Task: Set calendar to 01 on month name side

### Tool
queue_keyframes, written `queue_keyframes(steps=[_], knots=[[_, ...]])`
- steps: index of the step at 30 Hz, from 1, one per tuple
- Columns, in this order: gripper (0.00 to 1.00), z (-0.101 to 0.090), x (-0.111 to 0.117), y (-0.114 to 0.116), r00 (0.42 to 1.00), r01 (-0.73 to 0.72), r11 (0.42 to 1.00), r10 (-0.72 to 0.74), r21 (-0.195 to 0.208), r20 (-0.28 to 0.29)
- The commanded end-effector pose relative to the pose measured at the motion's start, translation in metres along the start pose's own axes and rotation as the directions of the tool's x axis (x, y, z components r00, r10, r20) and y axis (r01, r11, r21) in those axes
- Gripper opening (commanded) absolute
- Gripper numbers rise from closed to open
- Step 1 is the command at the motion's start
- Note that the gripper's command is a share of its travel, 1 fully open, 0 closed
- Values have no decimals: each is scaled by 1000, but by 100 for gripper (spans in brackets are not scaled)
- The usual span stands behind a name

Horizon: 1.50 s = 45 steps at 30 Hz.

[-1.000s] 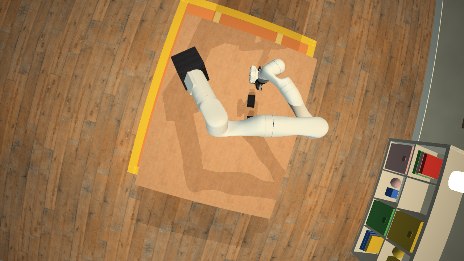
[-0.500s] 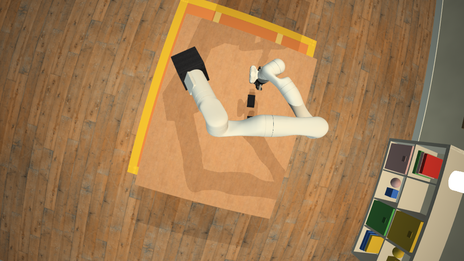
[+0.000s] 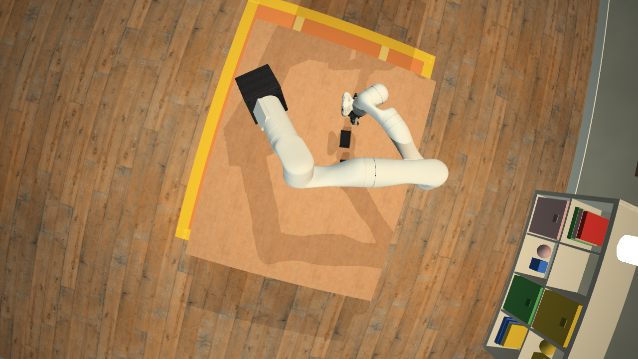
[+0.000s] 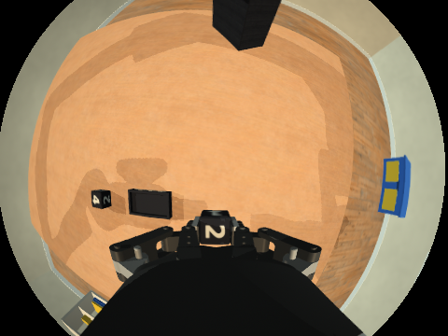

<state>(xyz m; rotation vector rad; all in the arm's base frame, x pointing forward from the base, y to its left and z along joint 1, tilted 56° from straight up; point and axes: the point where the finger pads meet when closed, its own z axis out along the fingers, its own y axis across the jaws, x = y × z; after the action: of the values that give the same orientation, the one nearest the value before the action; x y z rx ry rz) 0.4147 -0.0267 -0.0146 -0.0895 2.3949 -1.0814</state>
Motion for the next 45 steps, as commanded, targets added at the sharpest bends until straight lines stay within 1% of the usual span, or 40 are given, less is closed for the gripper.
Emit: queue_keyframes(steps=[1,8,11,14,45], knots=[[28,10,4,-1,1000,1,1000,0,4,-11],[28,42,5,-1,1000,1,1000,0,4,-11],[28,51,5,-1,1000,1,1000,0,4,-11],[28,57,5,-1,1000,1,1000,0,4,-11],[28,59,5,-1,1000,1,1000,0,4,-11]])
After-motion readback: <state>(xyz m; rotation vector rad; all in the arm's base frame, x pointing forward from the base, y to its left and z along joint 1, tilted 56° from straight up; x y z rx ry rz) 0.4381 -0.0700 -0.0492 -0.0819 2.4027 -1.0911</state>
